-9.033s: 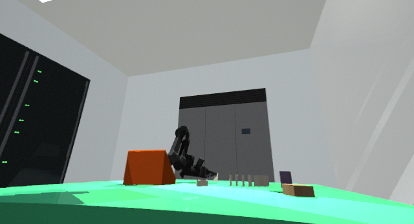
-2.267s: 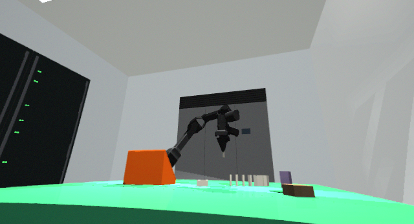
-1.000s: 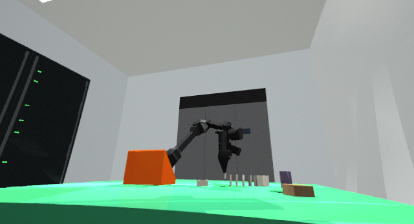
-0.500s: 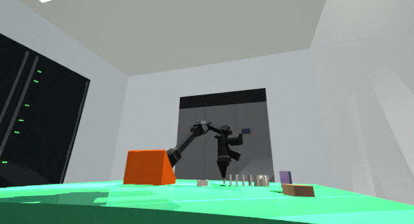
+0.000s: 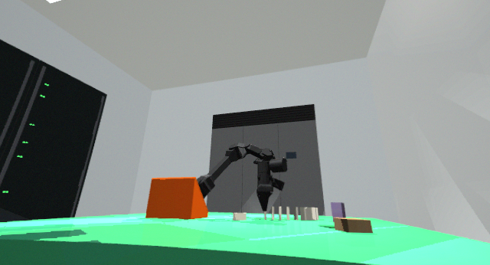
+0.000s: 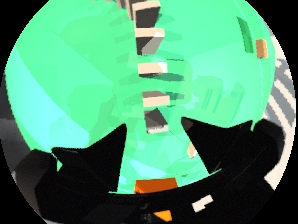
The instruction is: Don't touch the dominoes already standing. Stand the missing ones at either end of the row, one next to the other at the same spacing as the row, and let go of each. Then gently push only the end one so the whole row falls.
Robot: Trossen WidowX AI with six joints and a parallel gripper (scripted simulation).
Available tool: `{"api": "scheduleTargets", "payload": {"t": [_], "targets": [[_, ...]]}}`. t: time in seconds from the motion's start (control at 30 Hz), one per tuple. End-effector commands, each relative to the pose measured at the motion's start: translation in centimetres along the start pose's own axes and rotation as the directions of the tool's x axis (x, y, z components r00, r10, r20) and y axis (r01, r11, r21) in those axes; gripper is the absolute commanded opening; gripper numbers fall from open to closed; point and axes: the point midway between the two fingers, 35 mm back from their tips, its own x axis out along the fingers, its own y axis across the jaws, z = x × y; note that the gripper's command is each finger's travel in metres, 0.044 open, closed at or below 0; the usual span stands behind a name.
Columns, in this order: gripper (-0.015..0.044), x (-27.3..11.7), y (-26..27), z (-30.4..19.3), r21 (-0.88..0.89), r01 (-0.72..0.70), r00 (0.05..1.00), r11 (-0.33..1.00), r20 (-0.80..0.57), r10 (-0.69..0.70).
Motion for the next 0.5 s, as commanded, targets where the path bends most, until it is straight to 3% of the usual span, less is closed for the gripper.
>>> {"api": "scheduleTargets", "payload": {"t": [0.0,0.1,0.33,0.47], "targets": [[0.044,0.1,0.1,0.0,0.005,-0.005,1.0,1.0,-0.001,0.005],[0.044,-1.9,-0.2,0.3,0.005,0.0,1.0,1.0,-0.001,0.0],[0.044,-11.9,-0.2,0.2,0.002,0.004,1.0,1.0,-0.002,-0.004],[0.044,-12.9,-0.1,0.0,0.002,0.003,1.0,1.0,-0.002,-0.003]]}}
